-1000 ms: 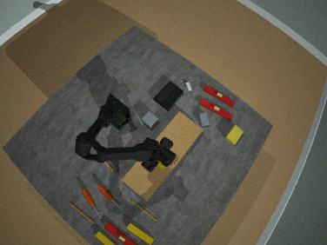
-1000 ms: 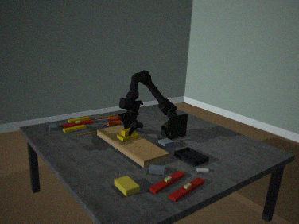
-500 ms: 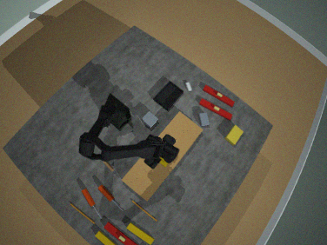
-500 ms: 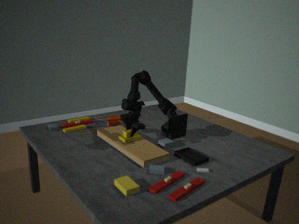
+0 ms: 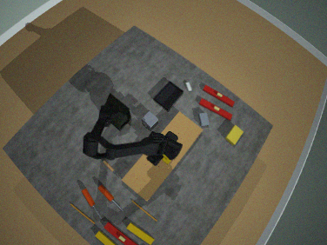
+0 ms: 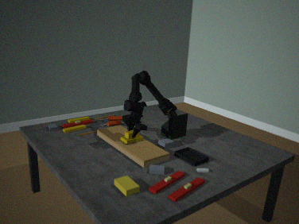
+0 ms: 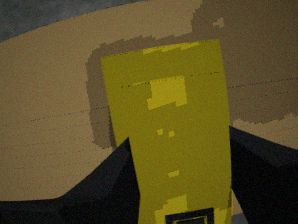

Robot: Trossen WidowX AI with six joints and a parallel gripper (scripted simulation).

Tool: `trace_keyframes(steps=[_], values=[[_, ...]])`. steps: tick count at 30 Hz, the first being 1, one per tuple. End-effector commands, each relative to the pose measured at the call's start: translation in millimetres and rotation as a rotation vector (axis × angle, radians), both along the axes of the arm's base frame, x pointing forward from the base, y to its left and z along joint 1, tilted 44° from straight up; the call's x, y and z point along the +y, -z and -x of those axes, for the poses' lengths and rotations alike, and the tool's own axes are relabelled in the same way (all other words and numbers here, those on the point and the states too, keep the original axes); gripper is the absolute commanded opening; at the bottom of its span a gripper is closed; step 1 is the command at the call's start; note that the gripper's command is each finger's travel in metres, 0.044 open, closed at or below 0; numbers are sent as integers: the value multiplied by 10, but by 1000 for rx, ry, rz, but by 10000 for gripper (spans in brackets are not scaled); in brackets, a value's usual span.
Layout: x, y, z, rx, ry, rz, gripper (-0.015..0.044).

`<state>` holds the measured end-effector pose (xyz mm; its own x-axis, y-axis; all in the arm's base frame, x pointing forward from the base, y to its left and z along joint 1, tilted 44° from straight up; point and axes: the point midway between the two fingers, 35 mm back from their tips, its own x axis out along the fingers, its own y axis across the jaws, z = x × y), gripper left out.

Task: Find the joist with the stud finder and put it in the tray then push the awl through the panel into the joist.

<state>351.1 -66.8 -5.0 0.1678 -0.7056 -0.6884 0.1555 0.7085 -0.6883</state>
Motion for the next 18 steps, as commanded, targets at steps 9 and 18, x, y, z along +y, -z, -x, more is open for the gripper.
trace_keyframes(steps=[9,18], values=[[112,115,-25,0,2,0,0],[199,198,-44,0,2,-1,0]])
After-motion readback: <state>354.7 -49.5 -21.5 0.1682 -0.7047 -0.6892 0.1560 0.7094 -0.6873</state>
